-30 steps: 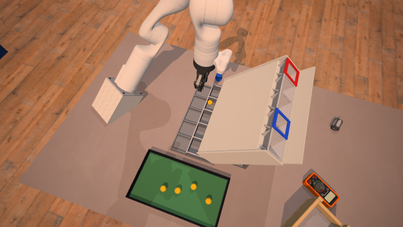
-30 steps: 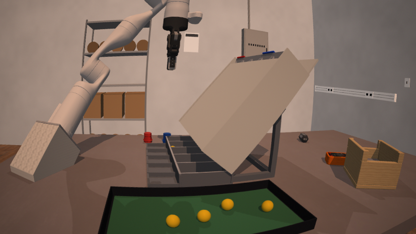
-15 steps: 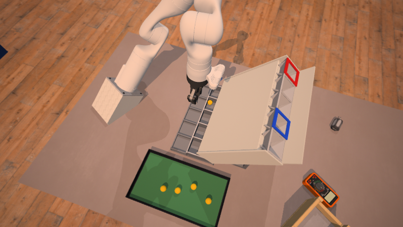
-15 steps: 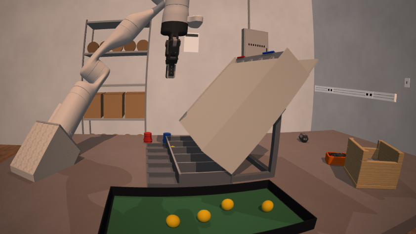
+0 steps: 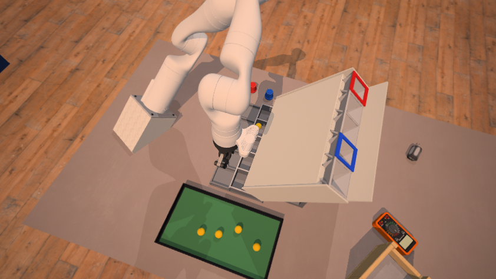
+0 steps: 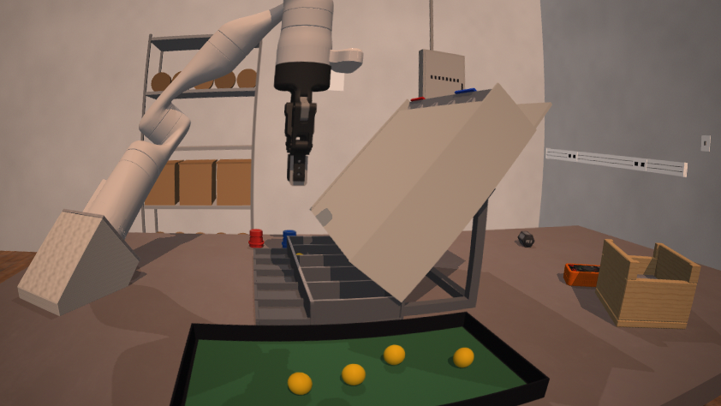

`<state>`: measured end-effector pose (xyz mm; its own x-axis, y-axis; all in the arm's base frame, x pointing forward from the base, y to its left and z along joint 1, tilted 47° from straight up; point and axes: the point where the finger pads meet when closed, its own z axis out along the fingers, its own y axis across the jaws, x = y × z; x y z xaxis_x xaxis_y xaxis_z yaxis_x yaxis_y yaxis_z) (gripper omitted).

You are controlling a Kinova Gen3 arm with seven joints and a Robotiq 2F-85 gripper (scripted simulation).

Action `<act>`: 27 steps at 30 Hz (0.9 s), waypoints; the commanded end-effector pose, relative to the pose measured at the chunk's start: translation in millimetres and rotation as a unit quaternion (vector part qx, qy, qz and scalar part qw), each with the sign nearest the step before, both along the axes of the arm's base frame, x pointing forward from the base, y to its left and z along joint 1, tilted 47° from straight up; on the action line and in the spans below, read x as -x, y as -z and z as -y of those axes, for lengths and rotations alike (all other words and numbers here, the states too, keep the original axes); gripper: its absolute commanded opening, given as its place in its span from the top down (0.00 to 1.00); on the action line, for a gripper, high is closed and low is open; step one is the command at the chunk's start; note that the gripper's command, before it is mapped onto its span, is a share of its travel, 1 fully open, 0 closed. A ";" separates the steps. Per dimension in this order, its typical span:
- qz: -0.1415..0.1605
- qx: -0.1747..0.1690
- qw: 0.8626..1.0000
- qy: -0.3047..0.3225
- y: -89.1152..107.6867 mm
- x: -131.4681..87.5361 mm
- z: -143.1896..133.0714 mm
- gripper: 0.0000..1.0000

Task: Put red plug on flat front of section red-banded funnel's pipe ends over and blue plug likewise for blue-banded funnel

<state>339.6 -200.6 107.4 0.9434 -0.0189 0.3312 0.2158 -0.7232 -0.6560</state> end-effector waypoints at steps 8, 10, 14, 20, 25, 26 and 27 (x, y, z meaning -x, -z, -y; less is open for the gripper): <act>0.003 0.000 1.000 0.001 23.9 -8.7 9.1 0.50; 0.003 0.000 1.000 0.001 23.9 -8.7 9.1 0.50; 0.003 0.001 1.000 0.001 81.4 -20.3 47.7 0.50; 0.003 0.001 1.000 0.001 121.6 -27.1 74.0 0.50; 0.003 0.001 1.000 0.001 146.4 -33.3 91.0 0.50; 0.003 0.001 1.000 0.001 146.4 -33.3 91.0 0.50; 0.003 0.001 1.000 0.001 146.4 -33.3 91.0 0.50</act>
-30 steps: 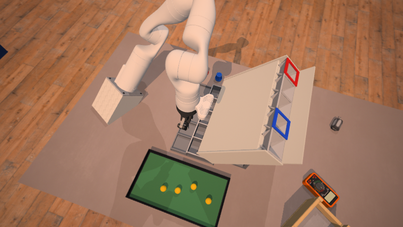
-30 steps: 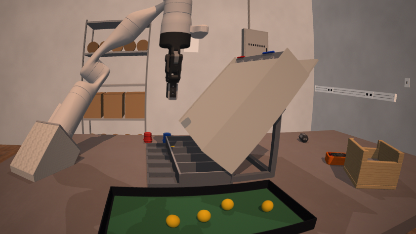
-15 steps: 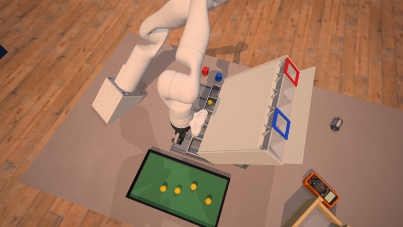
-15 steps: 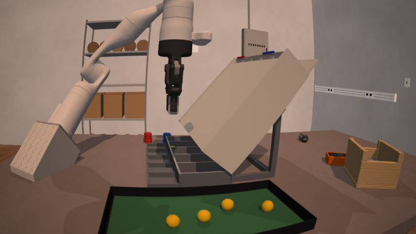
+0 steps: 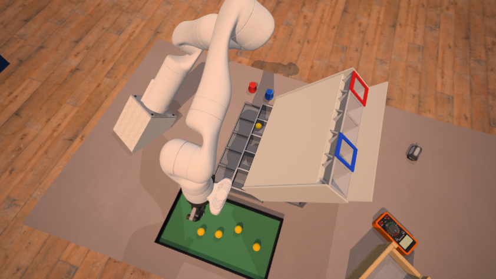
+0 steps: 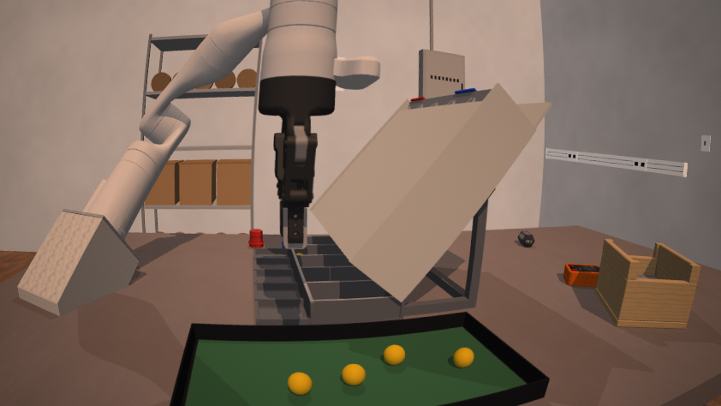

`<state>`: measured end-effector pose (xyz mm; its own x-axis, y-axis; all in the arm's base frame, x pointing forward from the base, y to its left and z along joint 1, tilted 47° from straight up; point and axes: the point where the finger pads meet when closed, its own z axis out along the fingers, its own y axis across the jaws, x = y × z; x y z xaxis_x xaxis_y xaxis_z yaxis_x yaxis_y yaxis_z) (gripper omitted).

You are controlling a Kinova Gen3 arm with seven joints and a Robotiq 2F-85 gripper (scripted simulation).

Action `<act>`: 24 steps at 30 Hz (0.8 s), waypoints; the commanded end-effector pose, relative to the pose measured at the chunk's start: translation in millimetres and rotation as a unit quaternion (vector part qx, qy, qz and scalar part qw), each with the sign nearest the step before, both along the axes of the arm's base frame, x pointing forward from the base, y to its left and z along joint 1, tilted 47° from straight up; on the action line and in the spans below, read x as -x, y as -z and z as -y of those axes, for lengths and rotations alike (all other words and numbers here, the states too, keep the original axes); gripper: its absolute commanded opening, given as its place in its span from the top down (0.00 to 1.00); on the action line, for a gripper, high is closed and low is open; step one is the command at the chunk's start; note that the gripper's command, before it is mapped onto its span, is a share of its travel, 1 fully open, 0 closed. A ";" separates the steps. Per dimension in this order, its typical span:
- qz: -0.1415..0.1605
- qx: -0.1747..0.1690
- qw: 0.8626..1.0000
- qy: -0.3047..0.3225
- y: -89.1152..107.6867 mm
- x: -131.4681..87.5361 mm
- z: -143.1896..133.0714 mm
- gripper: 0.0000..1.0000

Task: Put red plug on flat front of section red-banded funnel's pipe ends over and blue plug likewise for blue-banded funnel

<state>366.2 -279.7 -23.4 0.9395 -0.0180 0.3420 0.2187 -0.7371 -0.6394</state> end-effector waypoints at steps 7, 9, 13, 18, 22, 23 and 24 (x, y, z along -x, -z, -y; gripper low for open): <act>-0.002 -0.009 1.000 -0.001 42.1 -12.8 30.4 0.50; -0.002 -0.009 1.000 -0.001 42.1 -12.8 30.4 0.50; -0.002 -0.009 1.000 -0.001 42.1 -12.8 30.4 0.50; -0.002 -0.009 1.000 -0.001 42.1 -12.8 30.4 0.50; -0.002 -0.008 1.000 -0.001 91.5 -31.7 -20.1 0.50; -0.002 -0.008 1.000 -0.001 96.0 -33.5 -24.7 0.50; -0.002 -0.008 1.000 -0.001 103.0 -36.1 -32.1 0.50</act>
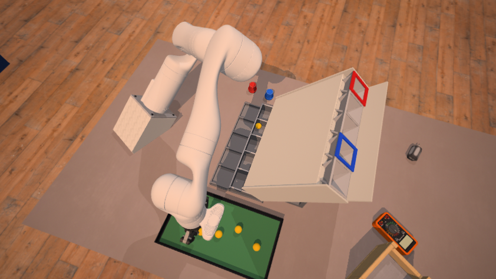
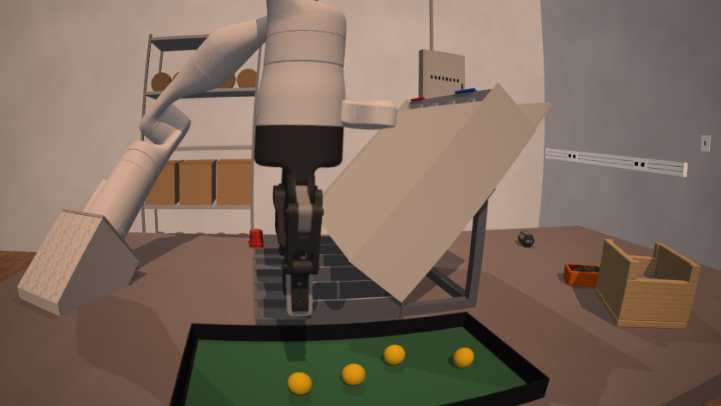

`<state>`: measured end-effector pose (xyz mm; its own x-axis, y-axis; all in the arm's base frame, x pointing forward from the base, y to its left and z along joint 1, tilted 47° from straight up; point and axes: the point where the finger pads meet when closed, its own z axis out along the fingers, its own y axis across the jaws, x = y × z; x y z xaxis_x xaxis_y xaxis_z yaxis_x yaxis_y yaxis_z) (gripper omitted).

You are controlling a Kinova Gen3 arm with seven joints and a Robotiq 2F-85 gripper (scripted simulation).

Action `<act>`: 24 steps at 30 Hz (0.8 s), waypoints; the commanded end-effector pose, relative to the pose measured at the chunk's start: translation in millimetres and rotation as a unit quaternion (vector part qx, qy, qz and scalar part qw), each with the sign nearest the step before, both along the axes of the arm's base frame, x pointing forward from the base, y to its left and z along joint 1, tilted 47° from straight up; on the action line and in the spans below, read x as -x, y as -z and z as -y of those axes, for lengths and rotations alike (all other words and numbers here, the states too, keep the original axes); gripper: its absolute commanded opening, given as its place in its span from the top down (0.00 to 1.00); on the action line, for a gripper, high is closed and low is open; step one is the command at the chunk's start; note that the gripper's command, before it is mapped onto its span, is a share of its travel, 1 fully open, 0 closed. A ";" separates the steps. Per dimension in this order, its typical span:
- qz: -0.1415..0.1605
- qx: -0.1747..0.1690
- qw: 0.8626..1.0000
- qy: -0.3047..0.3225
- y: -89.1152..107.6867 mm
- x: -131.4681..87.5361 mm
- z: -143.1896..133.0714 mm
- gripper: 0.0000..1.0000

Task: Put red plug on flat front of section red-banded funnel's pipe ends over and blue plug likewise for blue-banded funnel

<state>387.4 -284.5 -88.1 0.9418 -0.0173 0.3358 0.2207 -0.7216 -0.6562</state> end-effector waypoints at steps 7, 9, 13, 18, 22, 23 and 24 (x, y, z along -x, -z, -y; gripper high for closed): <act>0.001 0.002 1.000 0.003 52.0 -19.8 -50.7 0.50; 0.001 0.002 1.000 0.003 52.0 -19.8 -50.7 0.50; 0.001 0.002 1.000 0.003 52.6 -20.2 -50.6 0.50; 0.001 0.002 1.000 0.003 52.6 -20.2 -50.6 0.50; 0.001 0.002 1.000 0.003 52.6 -20.2 -50.6 0.50; 0.001 0.002 1.000 0.003 52.6 -20.2 -50.6 0.50; 0.001 0.002 1.000 0.003 52.6 -20.2 -50.6 0.50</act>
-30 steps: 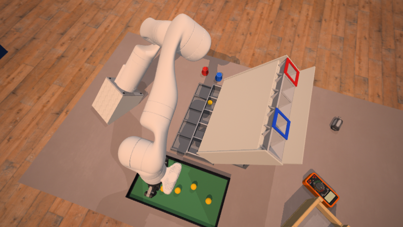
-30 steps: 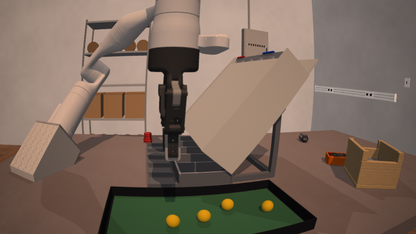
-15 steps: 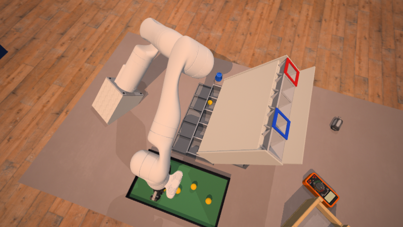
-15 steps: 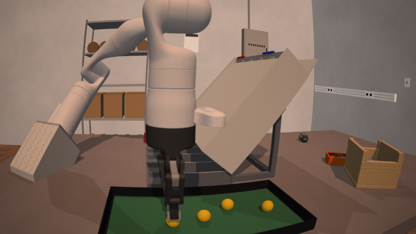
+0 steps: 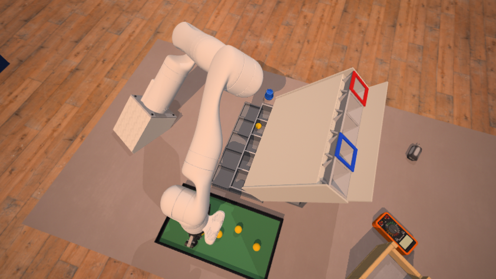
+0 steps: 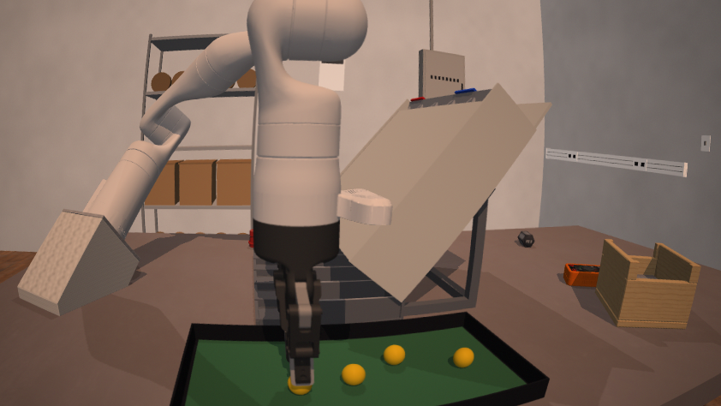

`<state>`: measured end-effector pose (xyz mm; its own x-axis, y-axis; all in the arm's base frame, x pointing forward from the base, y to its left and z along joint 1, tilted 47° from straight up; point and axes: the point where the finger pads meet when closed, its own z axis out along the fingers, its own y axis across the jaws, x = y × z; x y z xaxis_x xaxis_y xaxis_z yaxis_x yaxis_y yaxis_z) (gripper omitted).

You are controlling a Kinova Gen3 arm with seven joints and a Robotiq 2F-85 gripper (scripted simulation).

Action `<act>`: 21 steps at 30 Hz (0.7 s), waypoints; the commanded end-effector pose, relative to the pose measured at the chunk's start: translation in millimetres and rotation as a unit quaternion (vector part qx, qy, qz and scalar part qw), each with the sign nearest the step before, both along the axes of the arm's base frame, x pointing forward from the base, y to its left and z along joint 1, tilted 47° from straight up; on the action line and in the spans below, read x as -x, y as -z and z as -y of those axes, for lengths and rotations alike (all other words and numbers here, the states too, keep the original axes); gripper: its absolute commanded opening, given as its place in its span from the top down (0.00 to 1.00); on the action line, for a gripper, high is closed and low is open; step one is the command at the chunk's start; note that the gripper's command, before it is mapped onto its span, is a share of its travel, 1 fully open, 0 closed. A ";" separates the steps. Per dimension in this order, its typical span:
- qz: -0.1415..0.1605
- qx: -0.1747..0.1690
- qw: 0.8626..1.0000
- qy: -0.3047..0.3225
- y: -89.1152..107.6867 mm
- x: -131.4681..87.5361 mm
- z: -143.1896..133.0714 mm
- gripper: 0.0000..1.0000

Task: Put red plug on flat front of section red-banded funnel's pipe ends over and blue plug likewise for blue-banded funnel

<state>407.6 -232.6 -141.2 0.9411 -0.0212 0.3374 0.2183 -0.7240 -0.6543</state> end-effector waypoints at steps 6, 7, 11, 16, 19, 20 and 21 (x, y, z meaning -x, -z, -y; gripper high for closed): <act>0.000 0.001 1.000 0.001 4.8 -2.4 -4.2 0.50; 0.000 0.001 1.000 0.001 4.8 -2.4 -4.2 0.50; 0.000 0.001 1.000 0.001 4.8 -2.4 -4.2 0.50; 0.000 0.001 1.000 0.001 4.8 -2.4 -4.2 0.50; 0.000 0.001 1.000 0.001 4.8 -2.4 -4.2 0.50; 0.000 0.001 1.000 0.001 4.8 -2.4 -4.2 0.50; 0.000 0.001 1.000 0.001 4.8 -2.4 -4.2 0.50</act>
